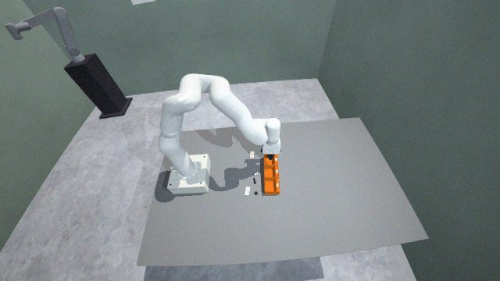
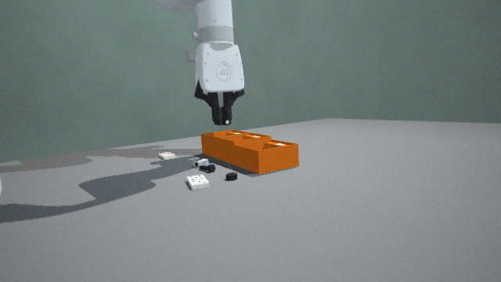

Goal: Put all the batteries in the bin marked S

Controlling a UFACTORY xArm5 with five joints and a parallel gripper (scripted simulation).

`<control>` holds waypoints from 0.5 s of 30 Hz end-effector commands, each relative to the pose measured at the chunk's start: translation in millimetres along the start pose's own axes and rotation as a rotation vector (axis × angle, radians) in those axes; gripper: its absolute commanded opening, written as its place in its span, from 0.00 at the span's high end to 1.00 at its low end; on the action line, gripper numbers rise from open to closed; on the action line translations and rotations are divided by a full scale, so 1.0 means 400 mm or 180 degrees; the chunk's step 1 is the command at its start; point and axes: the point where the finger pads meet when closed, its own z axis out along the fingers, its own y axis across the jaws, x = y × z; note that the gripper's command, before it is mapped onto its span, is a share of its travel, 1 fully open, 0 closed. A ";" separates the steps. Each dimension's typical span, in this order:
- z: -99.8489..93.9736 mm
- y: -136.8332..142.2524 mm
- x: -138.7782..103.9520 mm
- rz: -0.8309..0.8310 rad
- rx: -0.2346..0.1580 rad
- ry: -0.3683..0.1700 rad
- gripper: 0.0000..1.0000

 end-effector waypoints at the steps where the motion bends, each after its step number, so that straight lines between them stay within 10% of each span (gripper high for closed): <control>1: -0.004 0.005 0.001 0.0000 -0.0012 0.0003 0.91; 15: 0.026 -0.003 0.000 0.0000 -0.0012 0.0003 0.91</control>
